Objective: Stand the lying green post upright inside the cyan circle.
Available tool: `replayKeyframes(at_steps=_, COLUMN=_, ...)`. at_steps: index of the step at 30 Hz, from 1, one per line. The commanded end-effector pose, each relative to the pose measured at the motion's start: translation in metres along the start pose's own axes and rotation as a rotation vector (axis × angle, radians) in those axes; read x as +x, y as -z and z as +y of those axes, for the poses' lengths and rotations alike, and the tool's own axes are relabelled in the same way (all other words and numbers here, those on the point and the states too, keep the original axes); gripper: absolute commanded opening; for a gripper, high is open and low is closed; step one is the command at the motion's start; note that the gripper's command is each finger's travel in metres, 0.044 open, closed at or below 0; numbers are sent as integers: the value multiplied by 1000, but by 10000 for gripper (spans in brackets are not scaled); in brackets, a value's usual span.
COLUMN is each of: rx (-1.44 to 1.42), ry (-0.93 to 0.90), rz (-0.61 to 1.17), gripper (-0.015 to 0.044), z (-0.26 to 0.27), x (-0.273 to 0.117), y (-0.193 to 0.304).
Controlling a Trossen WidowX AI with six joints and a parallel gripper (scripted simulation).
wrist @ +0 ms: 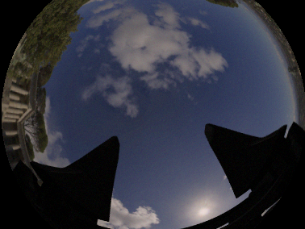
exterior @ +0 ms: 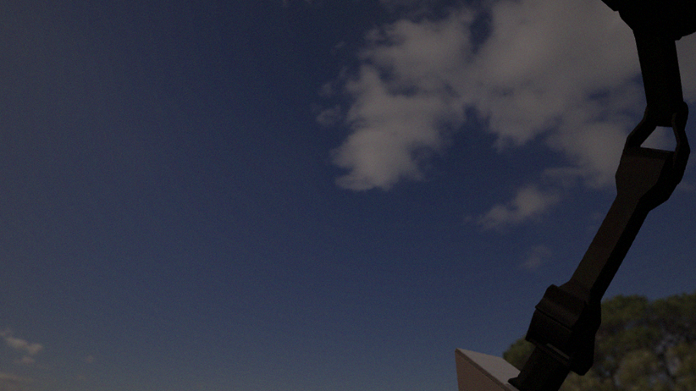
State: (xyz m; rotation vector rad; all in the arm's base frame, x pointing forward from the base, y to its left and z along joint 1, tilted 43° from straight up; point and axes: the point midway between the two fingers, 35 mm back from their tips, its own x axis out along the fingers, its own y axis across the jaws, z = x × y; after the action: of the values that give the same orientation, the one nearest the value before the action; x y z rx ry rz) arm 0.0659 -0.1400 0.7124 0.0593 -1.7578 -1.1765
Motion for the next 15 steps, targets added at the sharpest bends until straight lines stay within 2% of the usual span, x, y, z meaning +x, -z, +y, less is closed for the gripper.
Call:
replayKeyframes(at_steps=1, rx=-4, ry=-2, rz=2, gripper=374, z=0, x=0, y=1)
replayKeyframes(at_steps=6, rx=-141, ry=-79, rz=57, gripper=243, z=4, x=-10, y=40)
replayKeyframes(at_steps=11, rx=-356, ry=-191, rz=155, gripper=233, z=-2, x=-27, y=105)
replayKeyframes(at_steps=15, rx=-432, ry=-231, rz=196, gripper=233, z=-7, x=-34, y=129)
